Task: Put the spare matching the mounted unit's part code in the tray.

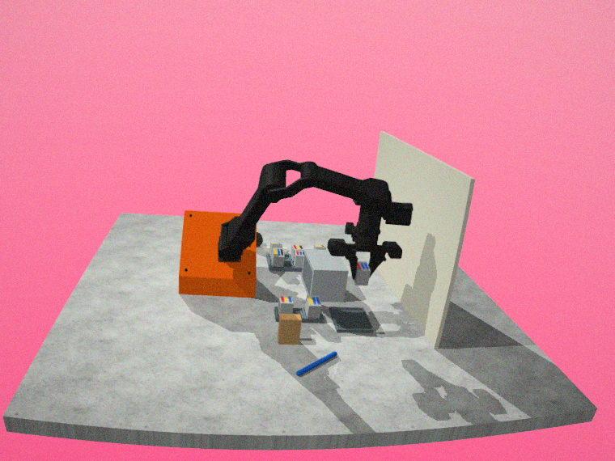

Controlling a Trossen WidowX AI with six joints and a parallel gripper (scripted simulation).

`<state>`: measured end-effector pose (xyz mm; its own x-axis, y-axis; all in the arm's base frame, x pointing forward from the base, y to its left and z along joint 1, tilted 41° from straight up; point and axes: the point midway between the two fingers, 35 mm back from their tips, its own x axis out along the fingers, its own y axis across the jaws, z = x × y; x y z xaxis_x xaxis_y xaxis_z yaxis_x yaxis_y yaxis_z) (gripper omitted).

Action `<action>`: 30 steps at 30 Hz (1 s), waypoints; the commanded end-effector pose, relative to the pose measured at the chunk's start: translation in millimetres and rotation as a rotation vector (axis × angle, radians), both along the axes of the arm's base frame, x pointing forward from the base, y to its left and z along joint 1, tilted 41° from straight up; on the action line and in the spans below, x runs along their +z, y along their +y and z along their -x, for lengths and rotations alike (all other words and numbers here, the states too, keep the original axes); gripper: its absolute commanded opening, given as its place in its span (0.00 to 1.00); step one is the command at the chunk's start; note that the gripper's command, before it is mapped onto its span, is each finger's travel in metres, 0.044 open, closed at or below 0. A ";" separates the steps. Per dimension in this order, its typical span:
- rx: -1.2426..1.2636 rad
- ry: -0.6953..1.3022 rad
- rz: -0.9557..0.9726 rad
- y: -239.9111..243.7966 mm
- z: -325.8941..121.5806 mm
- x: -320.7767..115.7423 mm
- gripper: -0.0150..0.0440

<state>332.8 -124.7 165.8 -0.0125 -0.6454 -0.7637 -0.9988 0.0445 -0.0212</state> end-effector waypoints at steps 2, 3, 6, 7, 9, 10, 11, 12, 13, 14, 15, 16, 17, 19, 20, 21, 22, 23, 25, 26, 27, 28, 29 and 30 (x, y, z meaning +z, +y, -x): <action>0.005 0.005 -0.001 -2.9 -0.3 -4.5 0.25; 0.005 0.005 -0.001 -3.6 -0.4 -5.2 0.25; 0.005 0.005 -0.001 -5.4 -0.6 -7.3 0.25; 0.005 0.005 -0.001 -6.0 -0.6 -8.0 0.25; 0.005 0.005 -0.001 -7.2 -0.7 -9.4 0.25; 0.005 0.004 -0.001 -7.8 -0.8 -10.1 0.25; 0.005 0.004 -0.001 -8.4 -0.8 -10.8 0.25; 0.005 0.004 -0.001 -9.0 -0.9 -11.5 0.25; 0.005 0.004 -0.001 -9.7 -0.9 -12.2 0.25; 0.005 0.004 -0.001 -10.3 -0.9 -12.9 0.25; 0.005 0.004 -0.001 -10.9 -1.0 -13.6 0.25; 0.005 0.004 -0.001 -11.5 -1.0 -14.3 0.25; 0.005 0.004 -0.001 -12.1 -1.0 -15.0 0.25; 0.005 0.004 -0.001 -13.3 -1.1 -16.4 0.25; 0.005 0.004 -0.001 -13.9 -1.1 -17.1 0.25; 0.005 0.004 -0.001 -14.6 -1.1 -17.8 0.25; 0.005 0.004 -0.001 -15.2 -1.1 -18.5 0.25; 0.005 0.004 -0.001 -15.8 -1.1 -19.2 0.25; 0.005 0.004 -0.001 -17.0 -1.2 -20.6 0.25; 0.005 0.004 -0.001 -17.6 -1.2 -21.3 0.25; 0.005 0.004 -0.001 -18.2 -1.2 -22.0 0.25; 0.005 0.004 -0.001 -18.9 -1.2 -22.7 0.25; 0.005 0.004 -0.001 -19.5 -1.1 -23.4 0.25; 0.005 0.004 -0.001 -20.1 -1.1 -24.1 0.25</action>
